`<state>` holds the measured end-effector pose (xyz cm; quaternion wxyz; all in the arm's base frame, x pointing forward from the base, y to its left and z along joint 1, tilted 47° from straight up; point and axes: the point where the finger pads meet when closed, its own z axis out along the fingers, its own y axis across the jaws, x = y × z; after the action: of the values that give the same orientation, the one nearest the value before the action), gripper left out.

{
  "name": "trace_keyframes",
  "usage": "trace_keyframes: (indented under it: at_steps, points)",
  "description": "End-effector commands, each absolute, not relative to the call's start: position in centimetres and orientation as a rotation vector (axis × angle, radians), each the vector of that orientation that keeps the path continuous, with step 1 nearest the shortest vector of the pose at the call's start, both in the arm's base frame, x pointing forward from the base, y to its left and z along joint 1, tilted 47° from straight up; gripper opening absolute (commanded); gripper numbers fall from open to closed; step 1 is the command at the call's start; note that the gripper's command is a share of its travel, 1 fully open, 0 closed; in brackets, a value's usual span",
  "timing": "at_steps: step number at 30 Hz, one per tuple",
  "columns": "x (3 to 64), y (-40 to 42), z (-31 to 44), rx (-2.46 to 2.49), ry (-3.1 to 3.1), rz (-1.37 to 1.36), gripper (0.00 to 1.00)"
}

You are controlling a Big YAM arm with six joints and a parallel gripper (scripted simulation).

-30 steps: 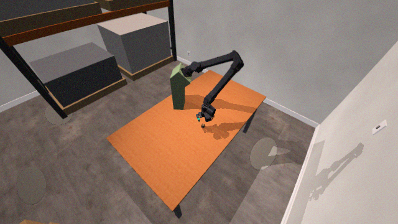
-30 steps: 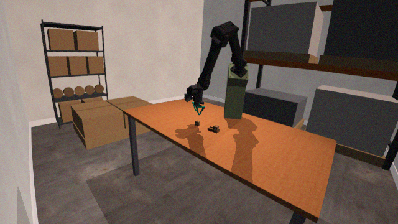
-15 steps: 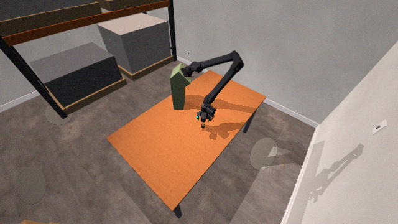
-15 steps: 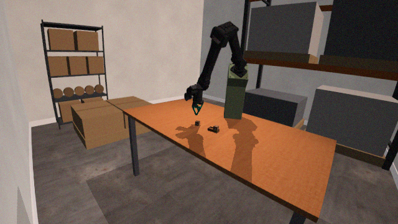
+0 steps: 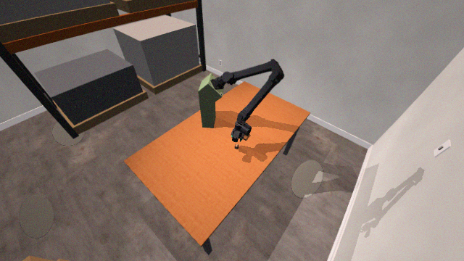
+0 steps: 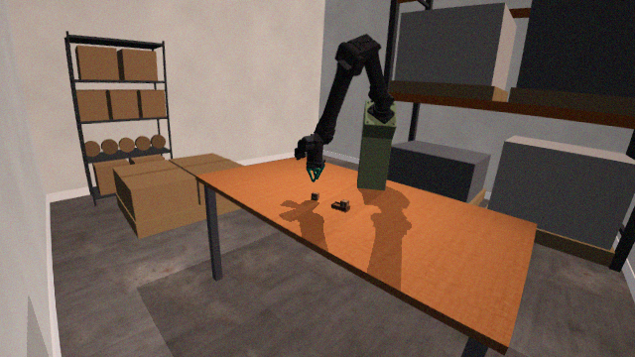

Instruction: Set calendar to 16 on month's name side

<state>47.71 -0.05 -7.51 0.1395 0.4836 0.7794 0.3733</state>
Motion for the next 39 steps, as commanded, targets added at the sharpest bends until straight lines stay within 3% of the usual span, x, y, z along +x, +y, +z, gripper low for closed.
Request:
trace_keyframes:
  at_steps: [1, 39]
  points:
    - [47.29, 0.89, -8.33, 1.421, 2.266, 1.084, 0.47]
    - [48.04, 0.96, -8.31, 1.426, 2.251, 1.09, 0.47]
